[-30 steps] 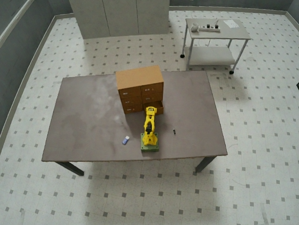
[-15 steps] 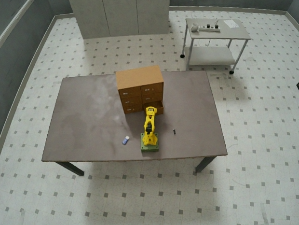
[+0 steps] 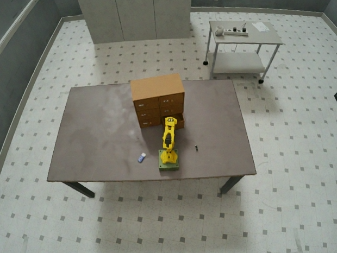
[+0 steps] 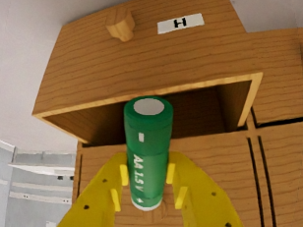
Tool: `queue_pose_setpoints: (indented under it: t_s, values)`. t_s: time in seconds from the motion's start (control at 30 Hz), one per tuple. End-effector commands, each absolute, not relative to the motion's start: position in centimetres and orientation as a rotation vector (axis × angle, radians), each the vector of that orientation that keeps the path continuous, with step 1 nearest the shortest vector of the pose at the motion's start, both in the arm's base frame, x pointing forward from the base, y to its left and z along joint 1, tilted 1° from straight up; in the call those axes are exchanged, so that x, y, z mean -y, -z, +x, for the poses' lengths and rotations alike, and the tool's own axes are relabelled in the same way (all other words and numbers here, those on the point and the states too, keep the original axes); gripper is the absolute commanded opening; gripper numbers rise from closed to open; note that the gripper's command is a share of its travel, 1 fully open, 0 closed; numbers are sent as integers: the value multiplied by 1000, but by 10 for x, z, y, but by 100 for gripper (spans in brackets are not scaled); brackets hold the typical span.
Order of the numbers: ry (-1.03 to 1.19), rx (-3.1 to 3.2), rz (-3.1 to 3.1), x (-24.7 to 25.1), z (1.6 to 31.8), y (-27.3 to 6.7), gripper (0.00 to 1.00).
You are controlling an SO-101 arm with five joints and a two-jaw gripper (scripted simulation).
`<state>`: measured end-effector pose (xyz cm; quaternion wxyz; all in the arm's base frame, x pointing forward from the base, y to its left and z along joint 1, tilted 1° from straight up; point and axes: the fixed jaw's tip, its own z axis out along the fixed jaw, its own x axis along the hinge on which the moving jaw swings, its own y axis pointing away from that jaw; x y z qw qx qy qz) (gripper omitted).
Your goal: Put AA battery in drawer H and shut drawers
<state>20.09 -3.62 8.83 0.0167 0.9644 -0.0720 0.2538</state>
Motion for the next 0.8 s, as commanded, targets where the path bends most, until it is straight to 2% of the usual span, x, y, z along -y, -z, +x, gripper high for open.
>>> queue_pose_setpoints:
  t_s: [0.0,0.2,0.77]
  values:
    - [-798,217,2993,40,225,-90,0]
    - [-798,215,2993,45,254,-81,0]
    - [-798,215,2993,45,254,-81,0]
